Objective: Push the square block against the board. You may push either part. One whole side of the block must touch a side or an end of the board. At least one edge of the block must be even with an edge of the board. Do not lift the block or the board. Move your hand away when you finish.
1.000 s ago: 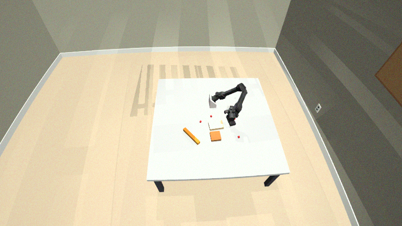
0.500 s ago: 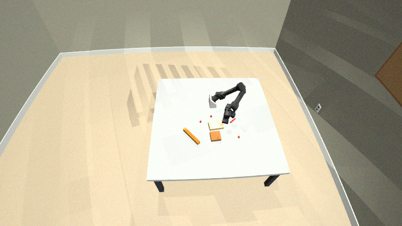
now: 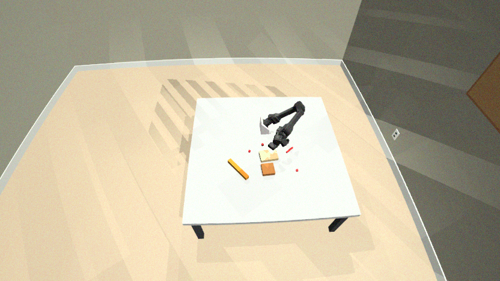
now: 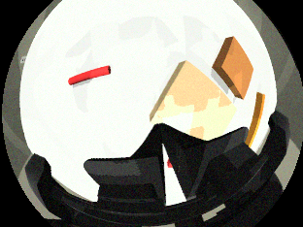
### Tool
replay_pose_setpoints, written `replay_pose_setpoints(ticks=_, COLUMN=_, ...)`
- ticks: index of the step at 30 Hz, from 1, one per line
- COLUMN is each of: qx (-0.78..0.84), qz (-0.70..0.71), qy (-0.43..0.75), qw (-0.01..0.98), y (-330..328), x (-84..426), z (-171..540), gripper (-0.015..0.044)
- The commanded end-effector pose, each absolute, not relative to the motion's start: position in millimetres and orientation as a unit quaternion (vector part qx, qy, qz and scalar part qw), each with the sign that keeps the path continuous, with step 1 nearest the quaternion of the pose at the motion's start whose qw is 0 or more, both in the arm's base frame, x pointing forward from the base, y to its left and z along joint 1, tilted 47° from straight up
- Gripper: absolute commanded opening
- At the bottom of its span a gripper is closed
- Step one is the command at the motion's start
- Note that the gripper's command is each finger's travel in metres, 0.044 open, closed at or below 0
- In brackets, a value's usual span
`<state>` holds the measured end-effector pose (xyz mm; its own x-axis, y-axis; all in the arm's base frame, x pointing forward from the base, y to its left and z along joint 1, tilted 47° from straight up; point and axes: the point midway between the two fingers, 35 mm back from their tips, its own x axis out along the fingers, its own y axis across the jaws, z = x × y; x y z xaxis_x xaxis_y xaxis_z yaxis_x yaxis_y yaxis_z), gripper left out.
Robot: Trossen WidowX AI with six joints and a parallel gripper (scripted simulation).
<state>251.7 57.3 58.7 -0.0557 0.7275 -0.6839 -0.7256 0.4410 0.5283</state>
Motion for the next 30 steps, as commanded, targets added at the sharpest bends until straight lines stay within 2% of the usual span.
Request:
replay_pose_setpoints(ticks=1, qx=0.05, qz=0.49, qy=0.537, qw=0.685, y=52.2, x=242.9, z=53.3, gripper=0.0)
replay_pose_setpoints(ticks=13, qx=0.19, qz=0.373, qy=0.625, qw=0.659, y=41.3, x=218.6, z=40.1, gripper=0.0)
replay_pose_setpoints(ticks=20, qx=0.192, qz=0.372, qy=0.625, qw=0.659, y=42.9, x=218.5, z=38.3, gripper=0.0)
replay_pose_setpoints(ticks=25, qx=0.218, qz=0.349, qy=0.638, qw=0.65, y=78.4, x=210.1, z=2.3, gripper=0.0)
replay_pose_setpoints(ticks=30, qx=0.22, qz=0.348, qy=0.639, qw=0.65, y=80.0, x=209.4, z=1.0, gripper=0.0)
